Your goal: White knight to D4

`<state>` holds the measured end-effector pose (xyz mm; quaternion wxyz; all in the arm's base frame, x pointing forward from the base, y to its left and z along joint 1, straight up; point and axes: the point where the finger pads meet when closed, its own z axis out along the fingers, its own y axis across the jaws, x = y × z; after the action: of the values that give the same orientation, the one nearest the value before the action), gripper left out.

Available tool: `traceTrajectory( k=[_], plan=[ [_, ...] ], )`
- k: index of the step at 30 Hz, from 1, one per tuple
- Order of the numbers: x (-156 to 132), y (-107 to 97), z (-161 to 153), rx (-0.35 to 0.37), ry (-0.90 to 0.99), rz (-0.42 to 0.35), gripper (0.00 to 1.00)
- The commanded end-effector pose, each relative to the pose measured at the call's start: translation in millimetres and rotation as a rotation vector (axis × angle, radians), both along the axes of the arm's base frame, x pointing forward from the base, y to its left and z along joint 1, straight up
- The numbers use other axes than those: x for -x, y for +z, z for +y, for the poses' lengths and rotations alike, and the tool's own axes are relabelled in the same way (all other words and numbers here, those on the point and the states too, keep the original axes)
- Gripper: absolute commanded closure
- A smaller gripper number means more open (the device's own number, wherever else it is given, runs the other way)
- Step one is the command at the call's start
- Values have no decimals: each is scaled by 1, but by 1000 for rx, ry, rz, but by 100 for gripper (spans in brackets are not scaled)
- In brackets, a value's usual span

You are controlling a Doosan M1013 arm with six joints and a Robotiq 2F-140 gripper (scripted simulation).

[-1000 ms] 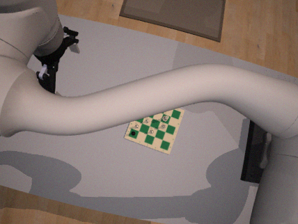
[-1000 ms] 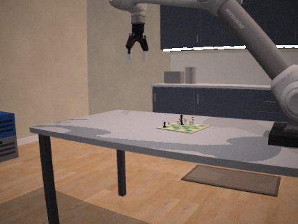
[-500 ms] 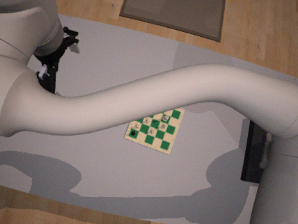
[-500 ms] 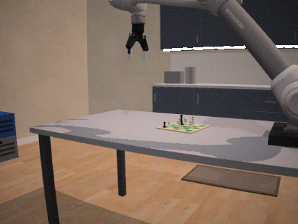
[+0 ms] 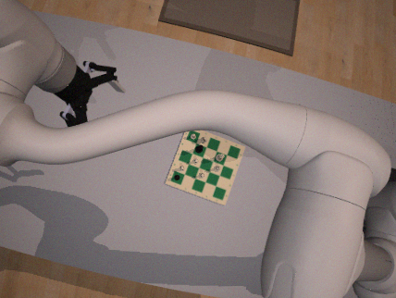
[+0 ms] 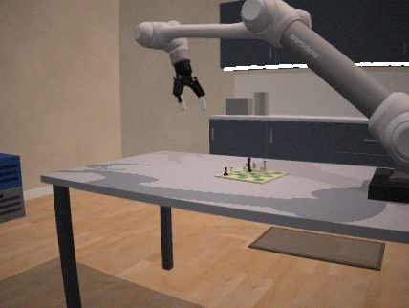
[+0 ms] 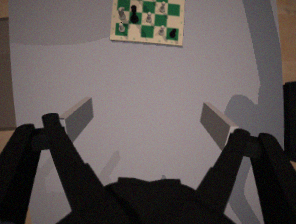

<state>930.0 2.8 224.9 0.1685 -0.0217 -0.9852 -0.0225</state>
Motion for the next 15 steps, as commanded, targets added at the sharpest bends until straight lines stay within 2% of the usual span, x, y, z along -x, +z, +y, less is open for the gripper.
traceTrajectory(
  k=[1,3,5,6,7,8,10,11,12,13,14,15],
  plan=[
    [7,-25,1,-3,-5,84,0],
    [28,-79,2,-3,-14,280,0],
    [28,-79,2,-3,-14,280,0],
    [39,-104,3,-2,-19,379,0],
    [39,-104,3,-2,-19,379,0],
    [50,-126,4,0,-22,475,0],
    [50,-126,4,0,-22,475,0],
    [60,-146,4,2,-26,566,0],
    [60,-146,4,2,-26,566,0],
    [68,-163,4,5,-28,650,0],
    [68,-163,4,5,-28,650,0],
    [76,-178,5,7,-30,723,0]
  ],
)
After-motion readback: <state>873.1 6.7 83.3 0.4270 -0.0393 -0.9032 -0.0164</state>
